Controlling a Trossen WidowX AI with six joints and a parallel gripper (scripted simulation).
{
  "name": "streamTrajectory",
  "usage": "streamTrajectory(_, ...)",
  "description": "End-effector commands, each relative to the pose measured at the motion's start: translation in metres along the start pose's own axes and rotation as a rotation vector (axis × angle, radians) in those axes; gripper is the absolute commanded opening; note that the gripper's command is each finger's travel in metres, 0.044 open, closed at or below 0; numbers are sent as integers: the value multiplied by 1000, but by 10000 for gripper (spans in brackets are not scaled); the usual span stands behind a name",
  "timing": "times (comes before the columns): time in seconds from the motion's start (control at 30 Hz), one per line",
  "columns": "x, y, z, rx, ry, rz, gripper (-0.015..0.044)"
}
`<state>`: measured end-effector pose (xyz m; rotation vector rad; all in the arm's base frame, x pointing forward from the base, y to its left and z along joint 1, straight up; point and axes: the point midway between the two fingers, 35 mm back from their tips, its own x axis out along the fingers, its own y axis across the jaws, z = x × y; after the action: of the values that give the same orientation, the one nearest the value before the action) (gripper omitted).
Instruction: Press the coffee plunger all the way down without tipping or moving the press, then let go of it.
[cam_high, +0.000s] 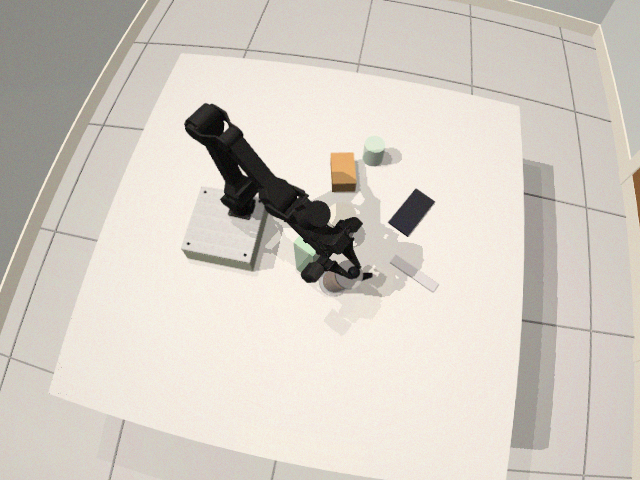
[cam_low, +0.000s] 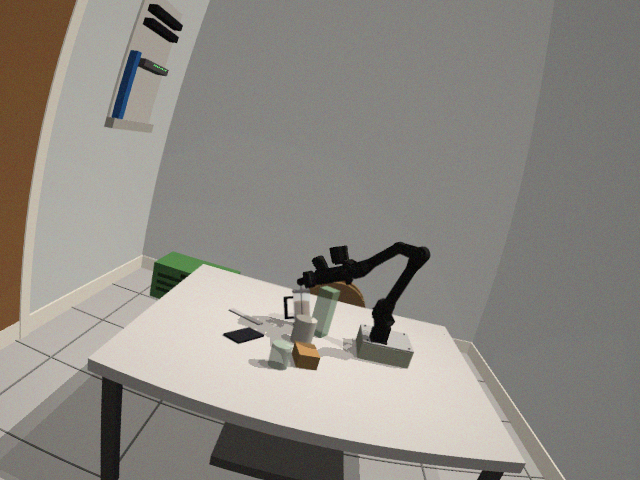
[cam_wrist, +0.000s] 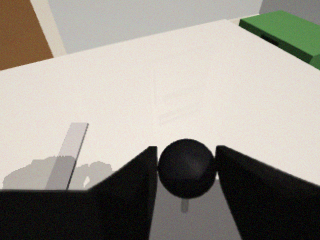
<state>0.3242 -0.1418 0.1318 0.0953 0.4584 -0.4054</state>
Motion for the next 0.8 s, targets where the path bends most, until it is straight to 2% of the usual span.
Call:
streamTrajectory(0.0,4,0,-7,6,26,-2,123)
streamTrajectory(0.77,7,0,-5,6,26,-2,123)
